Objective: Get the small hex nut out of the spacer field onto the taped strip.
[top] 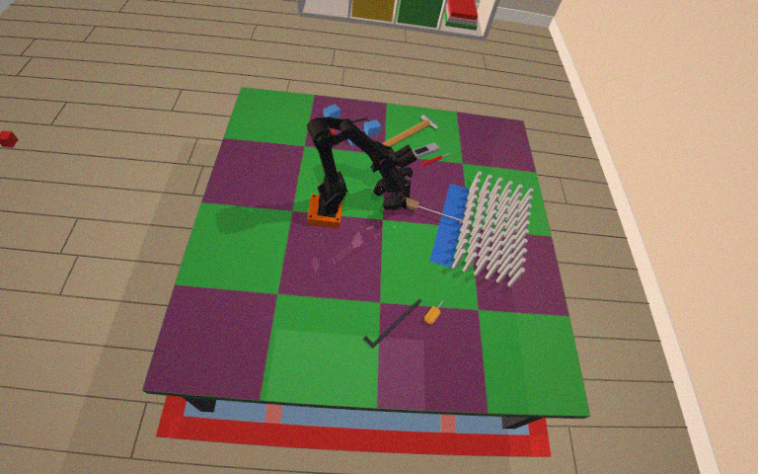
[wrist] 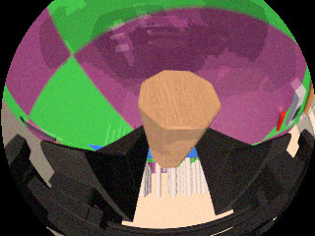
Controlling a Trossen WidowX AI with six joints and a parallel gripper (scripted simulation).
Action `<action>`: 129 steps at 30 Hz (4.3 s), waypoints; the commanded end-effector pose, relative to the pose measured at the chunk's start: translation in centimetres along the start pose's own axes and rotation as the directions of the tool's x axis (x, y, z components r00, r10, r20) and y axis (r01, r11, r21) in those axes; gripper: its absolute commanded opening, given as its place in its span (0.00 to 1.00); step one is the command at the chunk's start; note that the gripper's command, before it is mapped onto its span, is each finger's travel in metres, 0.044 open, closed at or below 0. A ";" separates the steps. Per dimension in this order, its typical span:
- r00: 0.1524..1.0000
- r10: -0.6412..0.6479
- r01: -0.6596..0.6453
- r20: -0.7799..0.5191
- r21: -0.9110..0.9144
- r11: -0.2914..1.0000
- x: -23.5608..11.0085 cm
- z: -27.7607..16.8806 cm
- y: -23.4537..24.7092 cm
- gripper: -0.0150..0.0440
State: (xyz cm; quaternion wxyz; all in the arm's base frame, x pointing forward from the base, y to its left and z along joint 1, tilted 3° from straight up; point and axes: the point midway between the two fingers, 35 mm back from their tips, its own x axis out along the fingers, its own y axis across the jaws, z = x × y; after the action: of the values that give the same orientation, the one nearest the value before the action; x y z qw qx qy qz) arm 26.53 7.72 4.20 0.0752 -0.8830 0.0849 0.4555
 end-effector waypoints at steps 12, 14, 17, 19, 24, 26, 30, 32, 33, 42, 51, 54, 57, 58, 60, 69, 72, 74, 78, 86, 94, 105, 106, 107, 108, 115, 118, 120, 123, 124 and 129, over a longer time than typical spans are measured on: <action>1.000 -0.009 0.009 -0.010 -0.002 1.000 0.4 -1.3 -0.3 0.25; 1.000 -0.009 0.009 -0.010 -0.002 1.000 0.5 -1.4 -0.3 0.25; 1.000 -0.009 0.009 -0.010 -0.002 1.000 0.6 -1.6 -0.3 0.25; 1.000 -0.009 0.009 -0.010 -0.002 1.000 0.7 -1.7 -0.3 0.25; 1.000 -0.009 0.009 -0.010 -0.002 1.000 0.9 -2.0 -0.4 0.25; 1.000 -0.010 0.010 -0.010 -0.002 1.000 1.0 -2.1 -0.4 0.25; 1.000 -0.010 0.010 -0.011 -0.003 1.000 1.1 -2.4 -0.4 0.25; 1.000 -0.010 0.010 -0.011 -0.003 1.000 1.2 -2.5 -0.4 0.25; 1.000 -0.010 0.010 -0.011 -0.003 1.000 1.2 -2.6 -0.4 0.25; 1.000 -0.010 0.010 -0.011 -0.003 1.000 1.6 -3.1 -0.4 0.25; 1.000 -0.010 0.010 -0.012 -0.003 1.000 1.9 -3.7 -0.4 0.25; 1.000 -0.010 0.010 -0.012 -0.003 1.000 2.1 -3.9 -0.4 0.25; 1.000 -0.010 0.010 -0.013 -0.003 1.000 2.2 -4.1 -0.4 0.25; 1.000 -0.010 0.010 -0.013 -0.003 1.000 2.2 -4.2 -0.4 0.25; 1.000 -0.010 0.010 -0.013 -0.003 1.000 2.3 -4.3 -0.4 0.25; 1.000 -0.010 0.010 -0.013 -0.003 1.000 2.6 -4.9 -0.4 0.25; 1.000 -0.010 0.010 -0.014 -0.003 1.000 2.8 -5.1 -0.4 0.25; 1.000 -0.010 0.010 -0.014 -0.003 1.000 2.8 -5.2 -0.4 0.25; 1.000 -0.010 0.010 -0.014 -0.003 1.000 3.0 -5.4 -0.4 0.25; 1.000 -0.010 0.010 -0.015 -0.004 1.000 3.3 -6.0 -0.4 0.25; 1.000 -0.010 0.010 -0.015 -0.004 1.000 3.7 -6.5 -0.4 0.25; 1.000 -0.010 0.010 -0.016 -0.004 1.000 4.1 -7.2 -0.4 0.25; 1.000 -0.010 0.010 -0.016 -0.004 1.000 4.1 -7.3 -0.4 0.25; 1.000 -0.010 0.010 -0.016 -0.004 1.000 4.2 -7.4 -0.4 0.25; 1.000 -0.010 0.010 -0.016 -0.004 1.000 4.2 -7.4 -0.4 0.25; 1.000 -0.010 0.010 -0.017 -0.004 1.000 4.5 -7.9 -0.4 0.25; 1.000 -0.010 0.010 -0.017 -0.004 1.000 4.6 -8.0 -0.4 0.25; 1.000 -0.010 0.010 -0.017 -0.004 1.000 4.7 -8.2 -0.4 0.25; 1.000 -0.010 0.010 -0.018 -0.004 1.000 4.8 -8.4 -0.4 0.25; 1.000 -0.010 0.010 -0.018 -0.004 1.000 4.8 -8.4 -0.4 0.25; 1.000 -0.010 0.010 -0.018 -0.004 1.000 5.0 -8.7 -0.4 0.25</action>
State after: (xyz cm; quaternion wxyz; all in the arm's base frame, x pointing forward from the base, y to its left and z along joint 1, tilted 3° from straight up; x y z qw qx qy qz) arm 35.84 5.81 4.73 0.0745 -0.8843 0.0840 0.4531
